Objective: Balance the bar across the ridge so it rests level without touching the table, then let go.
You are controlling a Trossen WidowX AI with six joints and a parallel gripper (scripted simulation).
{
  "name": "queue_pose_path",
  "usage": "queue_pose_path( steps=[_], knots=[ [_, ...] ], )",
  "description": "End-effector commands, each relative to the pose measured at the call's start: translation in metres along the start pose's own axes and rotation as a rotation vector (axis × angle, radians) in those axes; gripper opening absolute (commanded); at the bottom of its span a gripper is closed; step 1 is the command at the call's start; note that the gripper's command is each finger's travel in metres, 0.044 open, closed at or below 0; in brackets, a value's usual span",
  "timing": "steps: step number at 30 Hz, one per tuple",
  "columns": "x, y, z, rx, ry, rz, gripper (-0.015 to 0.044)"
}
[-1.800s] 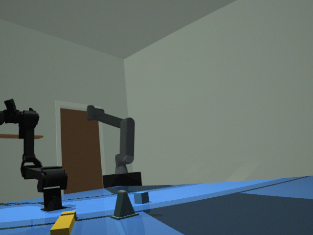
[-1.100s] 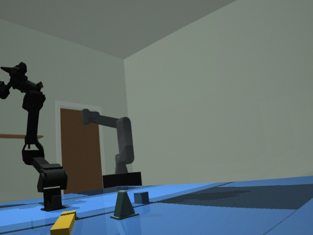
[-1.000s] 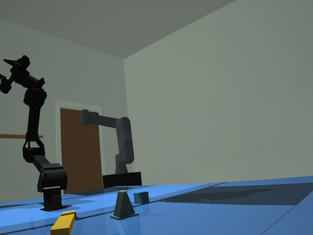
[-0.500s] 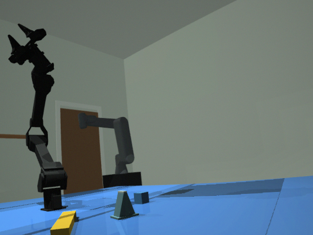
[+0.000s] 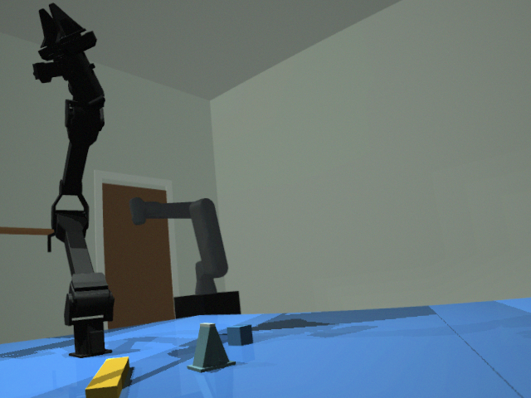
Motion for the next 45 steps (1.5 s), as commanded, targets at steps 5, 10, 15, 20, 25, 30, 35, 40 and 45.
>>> queue_pose_path(
  steps=[5, 10, 15, 20, 25, 30, 35, 40, 45],
  knots=[
    [-0.016, 0.012, -0.073, -0.229, -0.305, 0.11, 0.0315],
    [-0.02, 0.015, -0.118, -0.372, -0.513, 0.18, 0.0315],
    [-0.02, 0.014, -0.165, -0.525, -0.724, 0.271, 0.0315],
    [-0.015, 0.008, -0.211, -0.679, -0.918, 0.38, 0.0315],
    [-0.007, -0.002, -0.254, -0.835, -1.094, 0.508, 0.0315],
    [0.005, -0.016, -0.293, -0.991, -1.246, 0.656, 0.0315],
    [0.019, -0.033, -0.328, -1.148, -1.37, 0.825, 0.0315],
    [0.035, -0.053, -0.358, -1.303, -1.461, 1.013, 0.0315],
    [0.053, -0.075, -0.383, -1.454, -1.512, 1.22, 0.0315]
  ],
)
Point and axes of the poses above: the point midway between the two fingers, 35 mm back from their tips, its own y axis out along the fingers, its own z axis across the jaws, x = y × z, the point moved 8 cm from there along -y, back along the fingers, and after that the axes turned 14 degrees about -y, right-handed, at the moved point
